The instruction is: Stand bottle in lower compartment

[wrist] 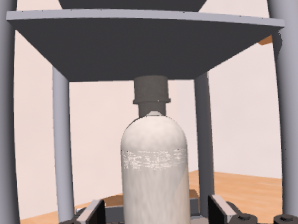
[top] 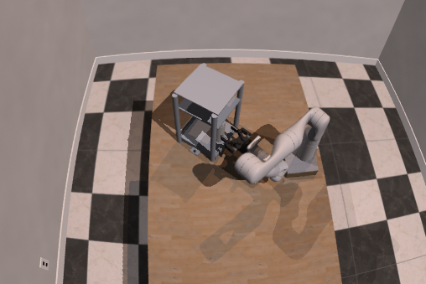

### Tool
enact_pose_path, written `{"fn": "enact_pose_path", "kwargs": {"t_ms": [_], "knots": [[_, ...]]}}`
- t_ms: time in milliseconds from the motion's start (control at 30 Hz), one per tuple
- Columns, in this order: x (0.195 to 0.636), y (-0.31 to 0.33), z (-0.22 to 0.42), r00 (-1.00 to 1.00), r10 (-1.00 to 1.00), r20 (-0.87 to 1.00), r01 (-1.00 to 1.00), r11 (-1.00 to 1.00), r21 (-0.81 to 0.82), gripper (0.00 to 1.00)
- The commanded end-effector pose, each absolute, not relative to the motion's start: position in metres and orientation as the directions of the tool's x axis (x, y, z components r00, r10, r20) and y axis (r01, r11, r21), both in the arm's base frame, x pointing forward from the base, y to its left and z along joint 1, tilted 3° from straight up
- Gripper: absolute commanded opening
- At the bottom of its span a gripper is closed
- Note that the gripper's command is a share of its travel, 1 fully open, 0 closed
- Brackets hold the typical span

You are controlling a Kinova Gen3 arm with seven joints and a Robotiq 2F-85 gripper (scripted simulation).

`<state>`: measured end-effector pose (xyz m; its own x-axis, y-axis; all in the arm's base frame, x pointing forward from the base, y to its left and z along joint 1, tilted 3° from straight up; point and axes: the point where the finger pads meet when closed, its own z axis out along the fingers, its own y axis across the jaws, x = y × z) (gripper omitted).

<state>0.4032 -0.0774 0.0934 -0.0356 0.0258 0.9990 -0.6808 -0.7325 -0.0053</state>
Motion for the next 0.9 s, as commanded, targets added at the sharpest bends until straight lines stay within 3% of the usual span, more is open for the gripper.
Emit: {"fn": "enact_pose_path", "kwargs": {"t_ms": [0, 867], "knots": [[0.403, -0.077, 0.094, -0.037, 0.026, 0.999, -0.680, -0.733, -0.006, 0.78], [0.391, -0.066, 0.093, -0.037, 0.026, 0.999, -0.680, -0.733, -0.006, 0.78]]}}
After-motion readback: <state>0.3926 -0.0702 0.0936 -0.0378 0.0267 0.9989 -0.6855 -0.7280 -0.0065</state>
